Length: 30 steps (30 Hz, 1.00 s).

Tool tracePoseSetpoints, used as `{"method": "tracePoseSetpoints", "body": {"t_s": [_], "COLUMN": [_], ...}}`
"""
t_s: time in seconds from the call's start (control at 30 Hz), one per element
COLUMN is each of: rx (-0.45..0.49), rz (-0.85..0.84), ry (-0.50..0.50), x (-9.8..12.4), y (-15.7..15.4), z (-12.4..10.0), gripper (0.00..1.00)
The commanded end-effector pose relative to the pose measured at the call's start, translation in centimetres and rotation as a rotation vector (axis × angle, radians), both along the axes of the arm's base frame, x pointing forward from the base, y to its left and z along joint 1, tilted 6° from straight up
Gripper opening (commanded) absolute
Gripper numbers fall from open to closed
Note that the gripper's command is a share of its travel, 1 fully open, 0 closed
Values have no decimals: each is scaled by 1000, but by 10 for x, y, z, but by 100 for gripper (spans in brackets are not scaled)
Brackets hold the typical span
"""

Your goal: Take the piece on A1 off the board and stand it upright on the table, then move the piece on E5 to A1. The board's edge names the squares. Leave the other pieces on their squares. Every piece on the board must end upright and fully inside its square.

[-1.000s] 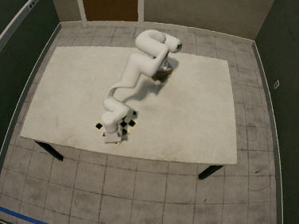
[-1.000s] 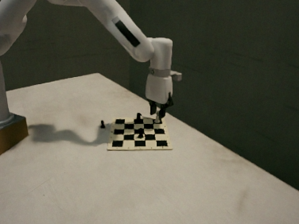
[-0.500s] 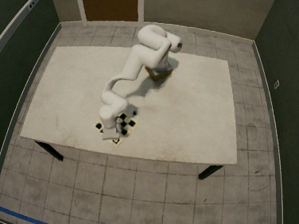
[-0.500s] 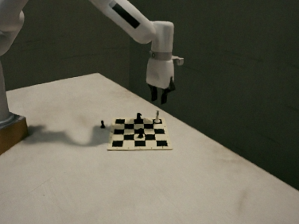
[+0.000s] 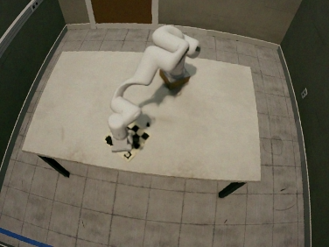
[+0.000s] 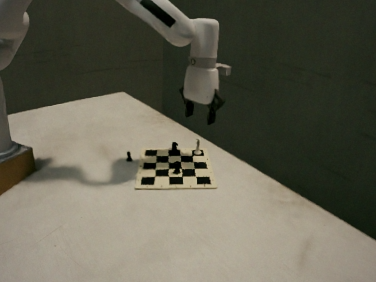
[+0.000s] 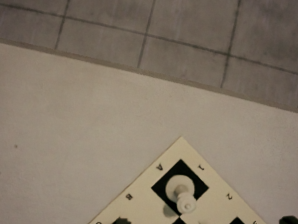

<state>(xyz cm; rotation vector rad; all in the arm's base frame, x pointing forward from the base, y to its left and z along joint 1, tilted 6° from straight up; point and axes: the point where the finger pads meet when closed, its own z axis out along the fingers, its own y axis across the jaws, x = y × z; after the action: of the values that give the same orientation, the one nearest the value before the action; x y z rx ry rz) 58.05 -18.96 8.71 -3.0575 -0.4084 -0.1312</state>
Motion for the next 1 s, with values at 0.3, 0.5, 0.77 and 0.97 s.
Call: {"method": "tracePoseSetpoints", "body": {"t_s": [0.3, 0.5, 0.77, 0.97], "rx": [-2, -2, -2, -2], "rz": [0, 0, 0, 0], "ry": [-6, -6, -6, -6], "x": [2, 2, 1, -1], "y": [-1, -1, -1, -3], "z": [3, 3, 14, 31], "gripper": [100, 100, 100, 100]}}
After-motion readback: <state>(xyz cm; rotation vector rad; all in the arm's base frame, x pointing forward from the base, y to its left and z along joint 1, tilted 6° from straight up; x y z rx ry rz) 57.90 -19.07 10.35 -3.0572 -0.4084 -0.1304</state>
